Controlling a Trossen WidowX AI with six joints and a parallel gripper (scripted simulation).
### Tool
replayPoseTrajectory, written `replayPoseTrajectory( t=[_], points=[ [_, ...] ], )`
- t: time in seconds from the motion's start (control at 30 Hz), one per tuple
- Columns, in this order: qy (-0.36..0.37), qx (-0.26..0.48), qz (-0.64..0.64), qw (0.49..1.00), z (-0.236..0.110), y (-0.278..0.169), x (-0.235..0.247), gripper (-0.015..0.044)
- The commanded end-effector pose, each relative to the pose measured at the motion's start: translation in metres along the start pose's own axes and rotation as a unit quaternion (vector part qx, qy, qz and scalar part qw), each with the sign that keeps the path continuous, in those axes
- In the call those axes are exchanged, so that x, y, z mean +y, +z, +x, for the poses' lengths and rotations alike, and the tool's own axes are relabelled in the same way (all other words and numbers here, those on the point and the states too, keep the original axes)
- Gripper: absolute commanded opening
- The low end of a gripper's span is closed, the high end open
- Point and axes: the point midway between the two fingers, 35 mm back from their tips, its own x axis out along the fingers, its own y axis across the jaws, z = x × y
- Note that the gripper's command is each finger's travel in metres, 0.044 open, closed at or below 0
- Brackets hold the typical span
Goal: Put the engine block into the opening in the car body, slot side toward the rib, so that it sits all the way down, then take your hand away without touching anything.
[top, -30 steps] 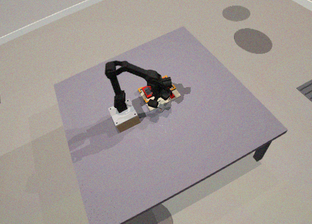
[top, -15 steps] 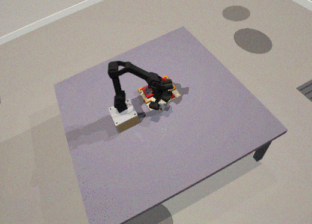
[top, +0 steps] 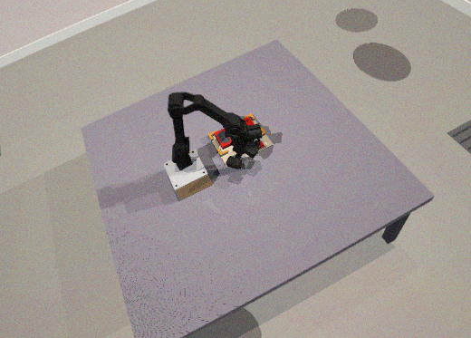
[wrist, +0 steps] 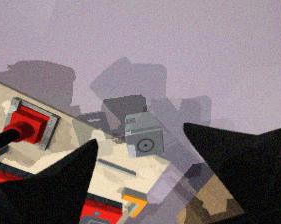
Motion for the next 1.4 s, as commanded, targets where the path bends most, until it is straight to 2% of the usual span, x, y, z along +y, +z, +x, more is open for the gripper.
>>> replayPoseTrajectory(
  t=[0.0, 0.47, 0.83, 1.1, 1.23, 1.37],
  points=[
    [-0.001, 0.005, -0.001, 1.000, 0.009, -0.003, -0.001, 0.0440],
    [-0.001, 0.005, -0.001, 1.000, 0.029, -0.004, -0.002, 0.0440],
    [-0.001, 0.005, -0.001, 1.000, 0.029, -0.004, -0.002, 0.0151],
    [-0.001, 0.005, -0.001, 1.000, 0.029, -0.004, -0.002, 0.0098],
    [-0.001, 0.005, -0.001, 1.000, 0.025, -0.003, -0.001, 0.0000],
    [-0.001, 0.005, -0.001, 1.000, 0.013, -0.001, 0.001, 0.0000]
  ],
)
